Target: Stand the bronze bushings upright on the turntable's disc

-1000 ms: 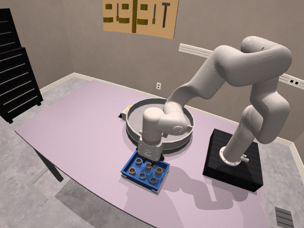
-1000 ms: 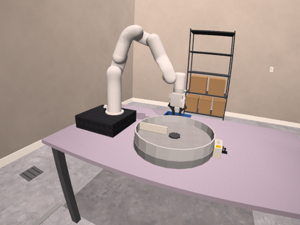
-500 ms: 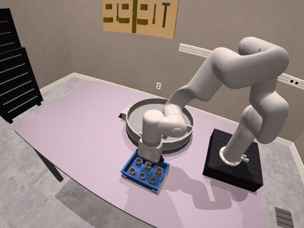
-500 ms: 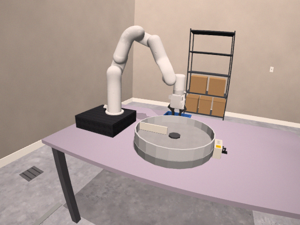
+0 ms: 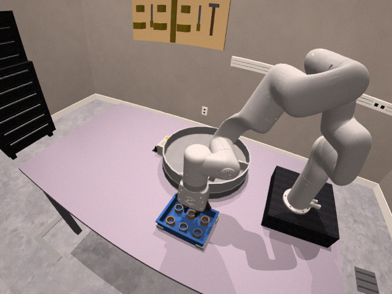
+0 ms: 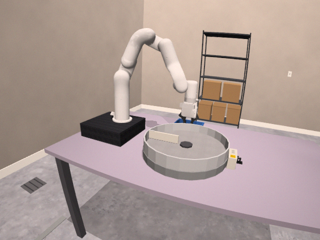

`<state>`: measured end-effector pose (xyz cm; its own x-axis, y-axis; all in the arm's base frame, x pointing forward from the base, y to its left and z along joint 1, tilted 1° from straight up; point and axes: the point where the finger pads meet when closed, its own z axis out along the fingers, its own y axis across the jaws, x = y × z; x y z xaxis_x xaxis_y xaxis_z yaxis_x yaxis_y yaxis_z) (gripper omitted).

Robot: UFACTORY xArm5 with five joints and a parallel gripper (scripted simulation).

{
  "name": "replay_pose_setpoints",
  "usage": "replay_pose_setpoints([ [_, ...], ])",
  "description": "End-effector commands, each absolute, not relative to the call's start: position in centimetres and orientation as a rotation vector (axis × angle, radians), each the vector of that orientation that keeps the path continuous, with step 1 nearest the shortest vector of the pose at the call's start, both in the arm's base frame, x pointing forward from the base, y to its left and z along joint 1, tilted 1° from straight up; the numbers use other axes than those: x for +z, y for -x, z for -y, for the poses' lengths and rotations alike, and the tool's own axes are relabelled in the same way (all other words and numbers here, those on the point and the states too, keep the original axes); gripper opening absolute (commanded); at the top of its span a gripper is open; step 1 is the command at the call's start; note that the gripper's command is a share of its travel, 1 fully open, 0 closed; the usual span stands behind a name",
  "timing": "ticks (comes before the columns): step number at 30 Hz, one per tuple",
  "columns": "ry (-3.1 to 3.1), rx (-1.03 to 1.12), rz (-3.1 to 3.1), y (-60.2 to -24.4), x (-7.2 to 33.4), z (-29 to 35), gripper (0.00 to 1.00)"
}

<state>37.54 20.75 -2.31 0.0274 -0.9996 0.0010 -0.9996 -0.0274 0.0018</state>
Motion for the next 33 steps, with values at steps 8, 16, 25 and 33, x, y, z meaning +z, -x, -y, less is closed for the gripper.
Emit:
replay_pose_setpoints([
  [8, -2.252, 0.000, 2.192, -37.7, -2.4, -20.8, 0.41],
  [16, -2.252, 0.000, 2.192, -37.7, -3.2, -20.8, 0.41],
  [25, -2.252, 0.000, 2.192, -37.7, -4.5, -20.8, 0.41],
  [33, -2.252, 0.000, 2.192, -37.7, -4.6, -20.8, 0.41],
])
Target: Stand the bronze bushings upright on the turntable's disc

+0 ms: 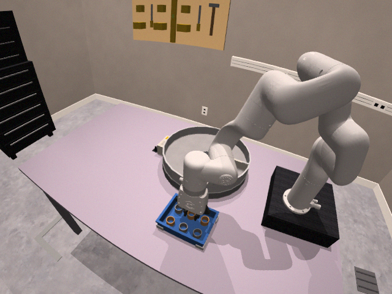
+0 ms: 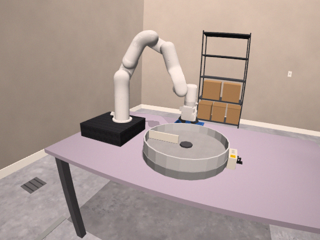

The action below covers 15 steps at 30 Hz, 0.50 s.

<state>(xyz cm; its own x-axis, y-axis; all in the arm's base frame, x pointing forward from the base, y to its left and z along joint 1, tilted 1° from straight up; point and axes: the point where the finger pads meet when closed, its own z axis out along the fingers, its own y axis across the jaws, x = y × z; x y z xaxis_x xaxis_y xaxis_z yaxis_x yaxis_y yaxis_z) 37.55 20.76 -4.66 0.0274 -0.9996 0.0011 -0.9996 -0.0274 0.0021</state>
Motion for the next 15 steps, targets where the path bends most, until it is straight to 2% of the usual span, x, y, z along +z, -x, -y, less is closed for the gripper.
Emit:
replay_pose_setpoints([
  [1, -2.252, 0.000, 2.192, -37.67, -4.60, -20.83, 0.41],
  [8, -2.252, 0.000, 2.192, -37.67, -4.60, -20.83, 0.41],
  [9, -2.252, 0.000, 2.192, -37.67, -4.60, -20.83, 0.00],
  [15, -2.252, 0.000, 2.192, -37.67, -4.60, -20.83, 0.00],
])
